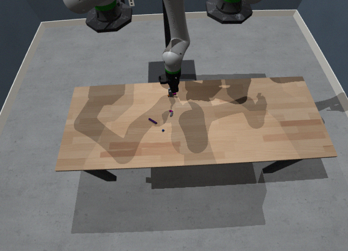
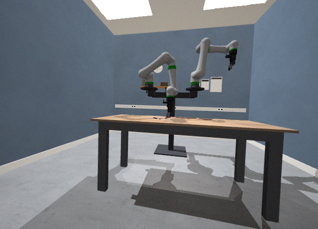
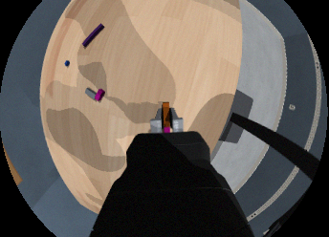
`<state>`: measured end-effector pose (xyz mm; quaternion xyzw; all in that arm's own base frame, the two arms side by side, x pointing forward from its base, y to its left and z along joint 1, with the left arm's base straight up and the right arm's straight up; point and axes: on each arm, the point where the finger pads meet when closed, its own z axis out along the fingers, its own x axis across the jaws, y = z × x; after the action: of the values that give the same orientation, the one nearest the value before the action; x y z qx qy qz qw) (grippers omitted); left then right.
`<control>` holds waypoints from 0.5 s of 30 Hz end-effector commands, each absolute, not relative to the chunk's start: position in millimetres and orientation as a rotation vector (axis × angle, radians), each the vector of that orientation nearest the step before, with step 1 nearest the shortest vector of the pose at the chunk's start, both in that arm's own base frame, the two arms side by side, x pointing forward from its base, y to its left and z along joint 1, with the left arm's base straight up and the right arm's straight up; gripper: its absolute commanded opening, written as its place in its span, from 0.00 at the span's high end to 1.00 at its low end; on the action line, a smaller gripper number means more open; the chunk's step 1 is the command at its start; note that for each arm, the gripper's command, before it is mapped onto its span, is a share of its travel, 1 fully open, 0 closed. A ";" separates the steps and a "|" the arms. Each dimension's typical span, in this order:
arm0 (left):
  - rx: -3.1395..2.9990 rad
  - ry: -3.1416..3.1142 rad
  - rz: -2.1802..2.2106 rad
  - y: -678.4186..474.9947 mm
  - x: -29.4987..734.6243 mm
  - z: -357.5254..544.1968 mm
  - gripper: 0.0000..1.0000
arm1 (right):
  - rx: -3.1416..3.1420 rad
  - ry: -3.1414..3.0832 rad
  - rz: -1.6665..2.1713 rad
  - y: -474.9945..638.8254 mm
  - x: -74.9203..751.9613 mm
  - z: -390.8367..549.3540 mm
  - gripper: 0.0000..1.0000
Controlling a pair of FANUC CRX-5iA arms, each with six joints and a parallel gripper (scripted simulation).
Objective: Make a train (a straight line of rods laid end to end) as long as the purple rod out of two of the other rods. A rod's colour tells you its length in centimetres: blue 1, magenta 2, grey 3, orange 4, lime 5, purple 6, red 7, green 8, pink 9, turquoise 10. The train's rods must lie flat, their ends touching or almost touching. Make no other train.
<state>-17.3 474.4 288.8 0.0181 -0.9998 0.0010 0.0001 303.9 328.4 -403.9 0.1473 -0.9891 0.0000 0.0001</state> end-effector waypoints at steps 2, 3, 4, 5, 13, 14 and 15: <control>0.057 -3.141 0.000 474.7 -17.2 289.7 0.00 | 0.463 -3.108 -0.002 329.1 304.4 -403.3 0.76; 0.057 -3.141 0.000 474.7 -17.2 289.7 0.00 | 0.463 -3.108 -0.002 329.1 304.4 -403.3 0.76; 0.057 -3.141 0.000 474.7 -17.2 289.7 0.00 | 0.463 -3.108 -0.002 329.1 304.4 -403.3 0.76; 0.057 -3.141 0.000 474.7 -17.2 289.7 0.00 | 0.463 -3.108 -0.002 329.1 304.4 -403.3 0.70; 0.057 -3.141 0.000 474.7 -17.2 289.7 0.00 | 0.463 -3.108 -0.002 329.1 304.4 -403.3 0.58; 0.057 -3.141 0.000 474.7 -17.2 289.7 0.00 | 0.463 -3.108 -0.002 329.1 304.4 -403.3 0.52; 0.057 -3.141 0.000 474.7 -17.2 289.7 0.00 | 0.463 -3.108 -0.002 329.1 304.4 -403.3 0.52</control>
<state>-17.3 474.4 288.8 0.0181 -0.9998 0.0010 0.0001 303.9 328.4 -403.9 0.1473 -0.9891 0.0000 0.0001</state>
